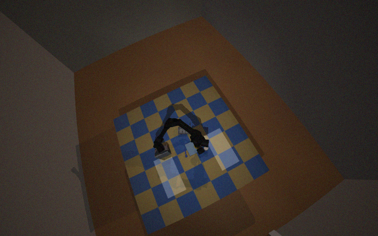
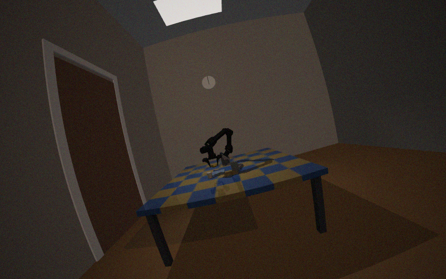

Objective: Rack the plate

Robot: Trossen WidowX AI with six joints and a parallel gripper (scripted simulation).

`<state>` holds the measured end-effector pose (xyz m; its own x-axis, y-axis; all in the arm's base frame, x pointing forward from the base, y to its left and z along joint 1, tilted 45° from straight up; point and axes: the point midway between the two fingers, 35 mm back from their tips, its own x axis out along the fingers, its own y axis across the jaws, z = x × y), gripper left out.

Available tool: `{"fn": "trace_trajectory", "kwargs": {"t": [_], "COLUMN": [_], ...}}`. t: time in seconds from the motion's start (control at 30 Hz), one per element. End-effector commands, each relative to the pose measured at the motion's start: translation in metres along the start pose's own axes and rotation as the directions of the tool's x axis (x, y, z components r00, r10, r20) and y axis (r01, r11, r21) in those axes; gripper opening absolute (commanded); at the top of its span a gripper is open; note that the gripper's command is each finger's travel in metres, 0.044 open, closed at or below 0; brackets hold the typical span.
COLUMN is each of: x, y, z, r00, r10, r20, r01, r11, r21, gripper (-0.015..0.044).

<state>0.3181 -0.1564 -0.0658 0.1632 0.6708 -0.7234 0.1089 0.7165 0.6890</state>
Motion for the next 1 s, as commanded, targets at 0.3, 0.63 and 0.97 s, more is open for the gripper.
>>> {"fn": "trace_trajectory", "kwargs": {"t": [0.3,0.63,0.97], "x": [-0.058,-0.097,-0.109], "y": [-0.003,-0.003,0.028], "z": [0.004,0.003,0.001], "r00": [1.000,1.000,1.000], "r10": [-0.005,-0.002,-0.003], "r20": [0.000,0.000,0.003], "r01": [0.005,0.002,0.002], "r11": [1.000,1.000,0.984], "r21": [-0.009,-0.009,0.178], "gripper": [0.0000,0.0000,0.0000]}}
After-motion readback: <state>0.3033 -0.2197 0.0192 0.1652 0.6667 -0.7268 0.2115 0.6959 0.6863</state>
